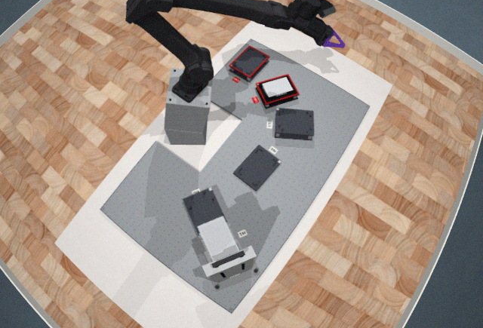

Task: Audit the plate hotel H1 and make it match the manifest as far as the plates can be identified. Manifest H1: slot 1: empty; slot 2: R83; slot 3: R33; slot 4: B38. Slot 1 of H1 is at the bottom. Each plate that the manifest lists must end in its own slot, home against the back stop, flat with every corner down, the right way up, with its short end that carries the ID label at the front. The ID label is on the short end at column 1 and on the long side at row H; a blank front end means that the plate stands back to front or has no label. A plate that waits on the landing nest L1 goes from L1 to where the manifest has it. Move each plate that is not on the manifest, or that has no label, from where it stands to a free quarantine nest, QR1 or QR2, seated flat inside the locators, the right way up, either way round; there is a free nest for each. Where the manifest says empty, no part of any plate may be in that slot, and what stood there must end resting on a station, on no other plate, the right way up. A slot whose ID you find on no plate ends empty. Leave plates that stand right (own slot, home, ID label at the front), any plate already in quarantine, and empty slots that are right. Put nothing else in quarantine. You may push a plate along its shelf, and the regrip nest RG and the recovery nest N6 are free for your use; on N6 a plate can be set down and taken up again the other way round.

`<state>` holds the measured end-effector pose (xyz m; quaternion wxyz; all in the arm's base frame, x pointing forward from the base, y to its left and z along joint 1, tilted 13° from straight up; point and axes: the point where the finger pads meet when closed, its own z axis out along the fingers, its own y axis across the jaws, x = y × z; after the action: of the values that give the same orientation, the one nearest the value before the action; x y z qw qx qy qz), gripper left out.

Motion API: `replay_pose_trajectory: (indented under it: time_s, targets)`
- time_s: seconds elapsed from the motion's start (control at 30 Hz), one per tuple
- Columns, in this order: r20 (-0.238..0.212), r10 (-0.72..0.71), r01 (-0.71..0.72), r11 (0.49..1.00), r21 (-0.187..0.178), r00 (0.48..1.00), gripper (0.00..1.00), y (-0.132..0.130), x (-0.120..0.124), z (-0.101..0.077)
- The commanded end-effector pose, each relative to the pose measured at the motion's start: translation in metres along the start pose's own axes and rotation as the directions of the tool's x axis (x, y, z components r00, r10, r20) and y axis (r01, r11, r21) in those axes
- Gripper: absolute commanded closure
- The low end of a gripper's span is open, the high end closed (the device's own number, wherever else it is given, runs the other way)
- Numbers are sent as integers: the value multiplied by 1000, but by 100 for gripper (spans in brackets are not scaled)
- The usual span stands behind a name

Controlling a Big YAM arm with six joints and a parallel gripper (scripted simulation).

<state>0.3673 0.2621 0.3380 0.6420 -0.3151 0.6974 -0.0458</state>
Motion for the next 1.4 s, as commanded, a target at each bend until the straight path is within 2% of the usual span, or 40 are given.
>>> replay_pose_trajectory:
  time_s: [0.0,0.1,0.13,0.17,0.27,0.37,0.4,0.43,0.67,0.7,0.73,0.83,0.93,0.97,1.03,1.23,1.27,1.3,1.37]
  targets:
    - [13,13,-13,1000,19,1000,100,-6,5,7]
    - [13,5,-5,1000,19,1000,100,-7,14,12]
    - [-13,31,-31,999,15,999,100,-12,6,14]
    - [-16,45,-45,999,26,999,100,-20,-7,16]
    - [-84,55,-54,998,14,995,100,-21,2,20]
    - [-82,55,-54,998,10,995,100,-21,5,21]
    - [-97,48,-48,999,2,994,100,-12,32,15]
    - [-104,45,-46,999,2,994,100,-10,38,20]
    - [-108,20,-21,1000,-2,994,100,-11,62,29]
    - [-142,45,-47,999,-6,989,100,-14,59,31]
    - [-136,64,-64,998,8,989,100,-24,42,34]
    - [-208,82,-83,997,1,975,100,-26,51,37]
    - [-207,81,-84,996,-3,975,100,-25,55,38]
    - [-220,73,-78,997,-13,973,100,-16,79,29]
    - [-232,71,-76,997,-13,970,100,-15,91,36]
    - [-231,48,-54,998,-18,972,100,-17,111,40]
    - [-269,74,-82,996,-19,960,100,-19,112,41]
    - [-257,95,-99,995,-4,962,100,-30,92,46]
    - [-305,111,-118,993,-6,946,100,-31,99,47]
